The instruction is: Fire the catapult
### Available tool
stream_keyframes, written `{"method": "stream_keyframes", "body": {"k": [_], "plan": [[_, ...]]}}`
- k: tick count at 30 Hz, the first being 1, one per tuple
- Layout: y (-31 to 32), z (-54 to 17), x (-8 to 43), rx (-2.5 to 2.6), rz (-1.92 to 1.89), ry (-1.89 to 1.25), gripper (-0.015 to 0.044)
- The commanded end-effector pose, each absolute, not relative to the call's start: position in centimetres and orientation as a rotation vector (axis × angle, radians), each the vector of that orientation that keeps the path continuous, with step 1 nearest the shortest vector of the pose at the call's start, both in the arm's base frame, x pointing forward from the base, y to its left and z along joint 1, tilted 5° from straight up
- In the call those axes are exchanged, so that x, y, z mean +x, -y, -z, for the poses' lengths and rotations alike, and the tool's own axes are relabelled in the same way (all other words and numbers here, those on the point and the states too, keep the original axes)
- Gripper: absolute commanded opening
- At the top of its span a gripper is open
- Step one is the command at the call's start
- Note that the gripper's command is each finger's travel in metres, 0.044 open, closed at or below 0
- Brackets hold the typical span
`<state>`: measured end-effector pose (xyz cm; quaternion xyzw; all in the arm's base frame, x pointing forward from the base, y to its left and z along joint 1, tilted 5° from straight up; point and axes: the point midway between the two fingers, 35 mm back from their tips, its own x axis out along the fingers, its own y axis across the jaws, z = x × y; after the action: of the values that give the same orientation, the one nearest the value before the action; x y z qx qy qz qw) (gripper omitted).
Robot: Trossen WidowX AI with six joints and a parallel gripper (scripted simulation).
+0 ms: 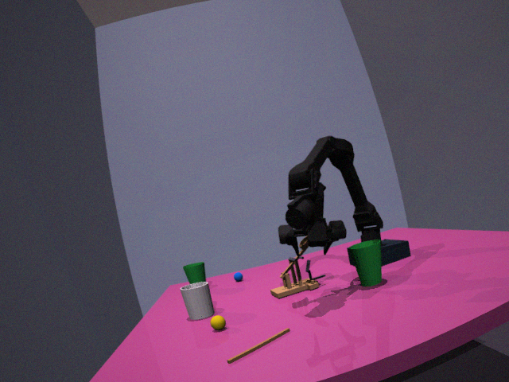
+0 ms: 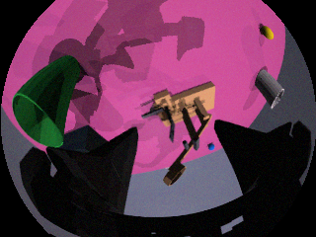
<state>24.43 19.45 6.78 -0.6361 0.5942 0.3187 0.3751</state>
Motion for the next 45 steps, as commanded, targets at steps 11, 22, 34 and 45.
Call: {"method": "stream_keyframes", "body": {"k": [11,22,34,45], "plan": [[-20.4,-8.0,32.3,-1.208,-0.676,-1.405,0.0440],[-19.3,-10.4,39.2,-0.885,-0.552,-1.277,0.0440],[-16.8,-14.4,46.7,-0.545,-0.410,-1.102,0.0440],[-12.5,-19.7,53.2,-0.255,-0.289,-0.900,0.0440]]}}
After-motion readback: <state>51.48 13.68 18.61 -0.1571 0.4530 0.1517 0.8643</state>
